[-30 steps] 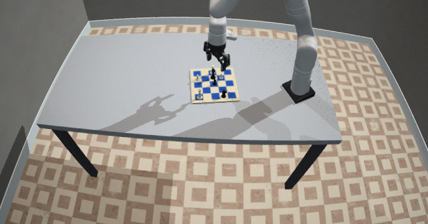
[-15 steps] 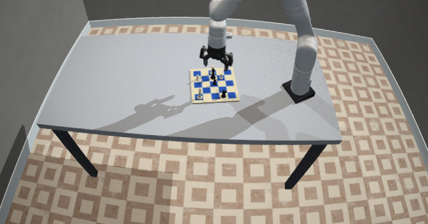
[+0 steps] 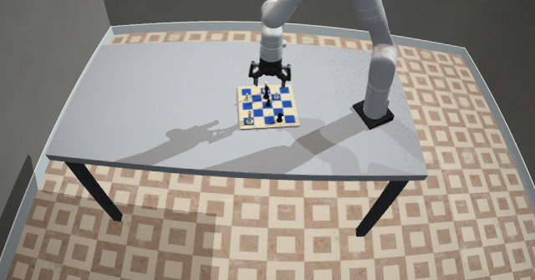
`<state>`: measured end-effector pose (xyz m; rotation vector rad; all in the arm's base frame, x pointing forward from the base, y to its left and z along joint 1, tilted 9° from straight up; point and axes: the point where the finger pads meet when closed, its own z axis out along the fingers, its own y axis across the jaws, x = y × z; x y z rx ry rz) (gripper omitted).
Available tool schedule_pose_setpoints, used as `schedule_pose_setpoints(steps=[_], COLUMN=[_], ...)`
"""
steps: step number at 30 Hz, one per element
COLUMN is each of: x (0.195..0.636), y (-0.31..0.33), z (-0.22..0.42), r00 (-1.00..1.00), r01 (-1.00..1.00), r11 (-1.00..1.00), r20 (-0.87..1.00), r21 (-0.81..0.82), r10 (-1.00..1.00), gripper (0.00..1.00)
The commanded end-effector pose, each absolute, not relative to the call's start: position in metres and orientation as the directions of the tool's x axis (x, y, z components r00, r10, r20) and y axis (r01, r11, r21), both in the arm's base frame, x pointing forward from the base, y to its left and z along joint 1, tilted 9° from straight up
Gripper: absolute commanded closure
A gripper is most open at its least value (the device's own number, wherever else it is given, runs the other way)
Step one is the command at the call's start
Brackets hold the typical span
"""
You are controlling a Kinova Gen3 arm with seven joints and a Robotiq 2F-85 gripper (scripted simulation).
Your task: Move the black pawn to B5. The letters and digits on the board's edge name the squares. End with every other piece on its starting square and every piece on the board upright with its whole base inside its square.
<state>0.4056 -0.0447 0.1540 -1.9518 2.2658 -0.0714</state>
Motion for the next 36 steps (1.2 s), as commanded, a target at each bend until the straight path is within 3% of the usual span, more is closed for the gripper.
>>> schedule_pose_setpoints(steps=[1,7,8,36], x=[0.4071,0.4072,0.4072,0.4072], y=[-0.0465,-0.0464,-0.0464,-0.0464], z=[0.1534,0.1532,0.1532,0.1532], r00=[-0.118,-0.11,-0.11,-0.11], r01=[-0.982,-0.982,-0.982,-0.982], r11=[0.128,0.119,0.119,0.119], r20=[-0.076,-0.075,-0.075,-0.075], r21=[-0.142,-0.143,-0.143,-0.143], r10=[-0.99,-0.991,-0.991,-0.991], gripper=[0.0,0.0,0.66,0.66])
